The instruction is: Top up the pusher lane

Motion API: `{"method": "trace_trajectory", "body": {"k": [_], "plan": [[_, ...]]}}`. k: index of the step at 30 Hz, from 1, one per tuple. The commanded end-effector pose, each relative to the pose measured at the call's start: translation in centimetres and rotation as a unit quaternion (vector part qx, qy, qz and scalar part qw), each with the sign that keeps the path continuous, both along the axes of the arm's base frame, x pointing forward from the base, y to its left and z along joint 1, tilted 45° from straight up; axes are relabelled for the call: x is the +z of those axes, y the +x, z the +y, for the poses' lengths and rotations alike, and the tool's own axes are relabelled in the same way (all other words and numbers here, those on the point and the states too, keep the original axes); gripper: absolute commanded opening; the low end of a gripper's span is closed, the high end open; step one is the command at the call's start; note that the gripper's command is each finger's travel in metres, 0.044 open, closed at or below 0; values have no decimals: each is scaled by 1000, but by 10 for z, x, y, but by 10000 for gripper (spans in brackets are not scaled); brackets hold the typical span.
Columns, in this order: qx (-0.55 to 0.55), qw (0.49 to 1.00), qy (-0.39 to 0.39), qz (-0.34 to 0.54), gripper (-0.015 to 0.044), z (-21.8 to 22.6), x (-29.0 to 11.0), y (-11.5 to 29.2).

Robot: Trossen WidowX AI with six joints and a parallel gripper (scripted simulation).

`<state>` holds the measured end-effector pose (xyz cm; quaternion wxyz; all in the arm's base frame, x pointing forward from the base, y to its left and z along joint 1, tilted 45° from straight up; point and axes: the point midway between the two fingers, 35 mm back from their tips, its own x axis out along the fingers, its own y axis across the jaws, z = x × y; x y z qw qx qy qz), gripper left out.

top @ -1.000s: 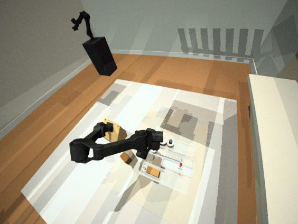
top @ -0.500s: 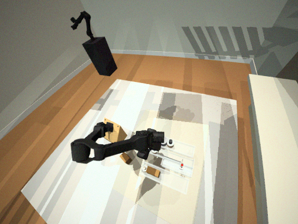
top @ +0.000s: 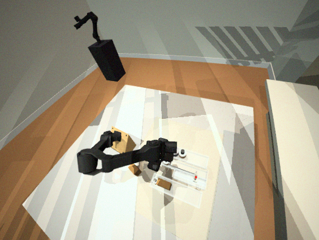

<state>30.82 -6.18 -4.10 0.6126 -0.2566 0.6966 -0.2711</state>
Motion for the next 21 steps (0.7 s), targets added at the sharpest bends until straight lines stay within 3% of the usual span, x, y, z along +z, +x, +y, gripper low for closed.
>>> {"method": "trace_trajectory", "body": {"k": [1, 21], "plan": [[4, 1000, -2, -16, 0, 1, 4, 14], [4, 1000, -2, -17, 0, 1, 6, 21]]}}
